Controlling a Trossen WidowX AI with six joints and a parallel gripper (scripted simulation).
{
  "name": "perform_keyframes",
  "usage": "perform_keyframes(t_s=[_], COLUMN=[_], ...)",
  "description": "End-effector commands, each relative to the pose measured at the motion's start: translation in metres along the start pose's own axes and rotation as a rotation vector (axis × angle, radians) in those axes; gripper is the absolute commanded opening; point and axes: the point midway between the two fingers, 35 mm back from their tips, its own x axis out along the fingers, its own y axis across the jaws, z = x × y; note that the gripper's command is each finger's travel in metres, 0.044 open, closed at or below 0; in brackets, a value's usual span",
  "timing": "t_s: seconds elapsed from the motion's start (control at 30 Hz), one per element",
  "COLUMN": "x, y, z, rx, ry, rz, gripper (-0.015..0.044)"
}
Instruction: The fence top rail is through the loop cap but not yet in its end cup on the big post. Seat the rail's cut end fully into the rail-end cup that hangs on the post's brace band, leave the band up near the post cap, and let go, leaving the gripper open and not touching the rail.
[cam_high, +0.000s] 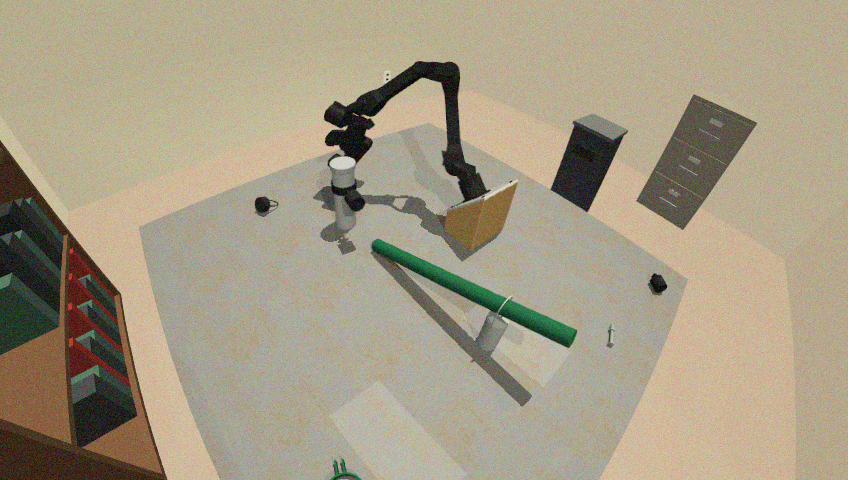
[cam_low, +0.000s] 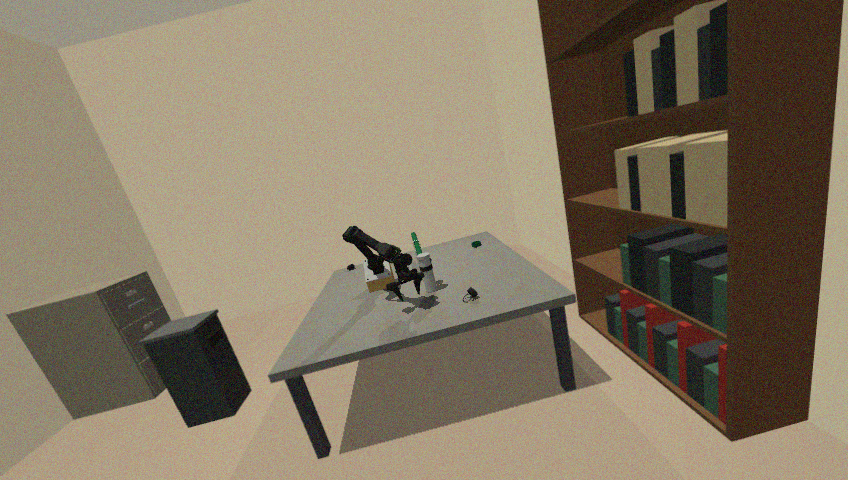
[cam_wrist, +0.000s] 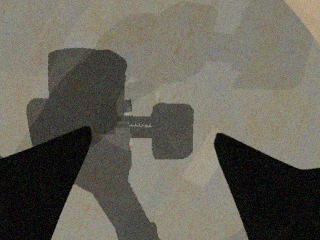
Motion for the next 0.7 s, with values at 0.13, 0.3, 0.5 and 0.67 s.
perform_keyframes(t_s=[0.13, 0.3, 0.5, 0.67], x=[-0.025, -0.057, -0.109, -0.159], y=[0.106, 0.174, 0.249, 0.303], z=[0.032, 0.041, 0.041, 0.026], rx=[0.038, 0.054, 0.065, 0.051], ry=[-0.094, -0.125, -0.133, -0.112], rz=[0.306, 0.505, 0.741, 0.916], gripper=[0.044, 0.044, 0.044, 0.044])
